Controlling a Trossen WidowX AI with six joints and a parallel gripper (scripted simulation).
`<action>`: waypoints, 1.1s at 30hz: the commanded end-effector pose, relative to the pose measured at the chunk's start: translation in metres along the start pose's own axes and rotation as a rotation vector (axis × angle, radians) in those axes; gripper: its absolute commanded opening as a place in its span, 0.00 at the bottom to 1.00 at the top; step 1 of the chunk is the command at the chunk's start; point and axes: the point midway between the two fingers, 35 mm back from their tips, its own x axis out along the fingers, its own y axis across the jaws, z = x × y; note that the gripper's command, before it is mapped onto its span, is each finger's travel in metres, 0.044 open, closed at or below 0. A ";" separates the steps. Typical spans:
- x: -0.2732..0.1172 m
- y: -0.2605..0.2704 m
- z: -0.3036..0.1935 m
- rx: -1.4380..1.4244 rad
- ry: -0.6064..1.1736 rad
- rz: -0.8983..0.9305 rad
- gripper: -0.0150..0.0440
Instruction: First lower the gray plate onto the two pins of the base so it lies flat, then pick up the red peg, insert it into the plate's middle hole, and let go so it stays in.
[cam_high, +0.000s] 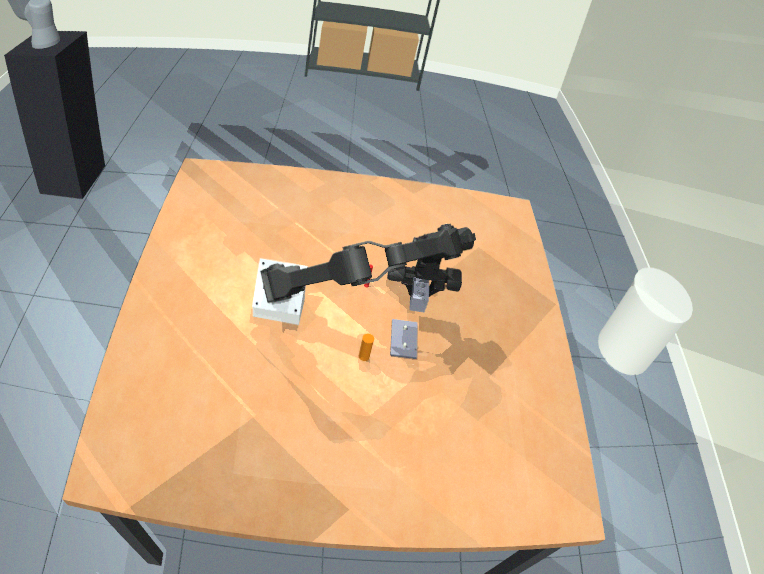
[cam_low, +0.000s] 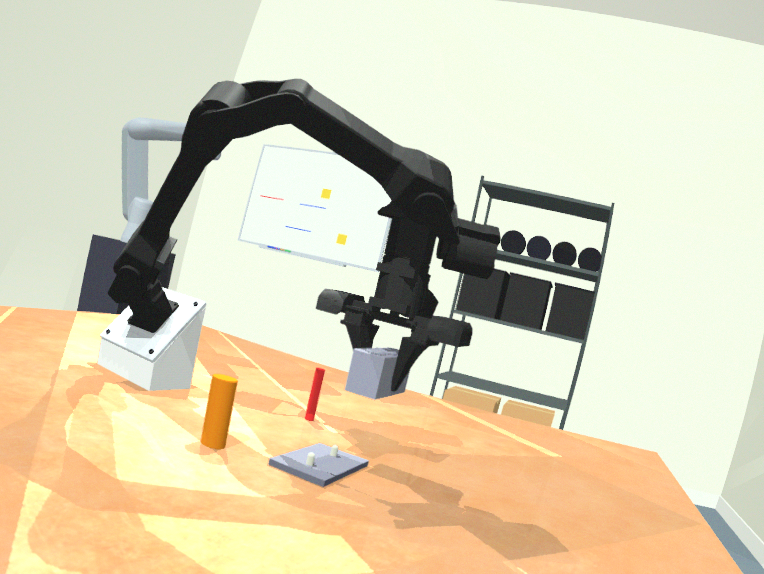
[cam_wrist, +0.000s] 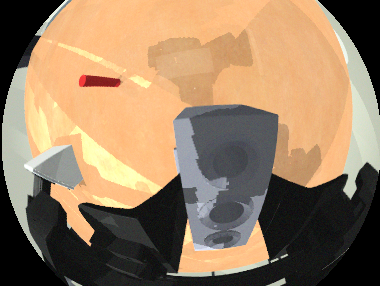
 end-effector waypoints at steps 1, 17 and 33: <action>0.005 0.001 -0.012 -0.010 0.005 -0.003 0.25; 0.029 0.010 -0.059 -0.024 0.020 -0.002 0.25; 0.037 0.015 -0.074 -0.029 0.029 0.000 0.25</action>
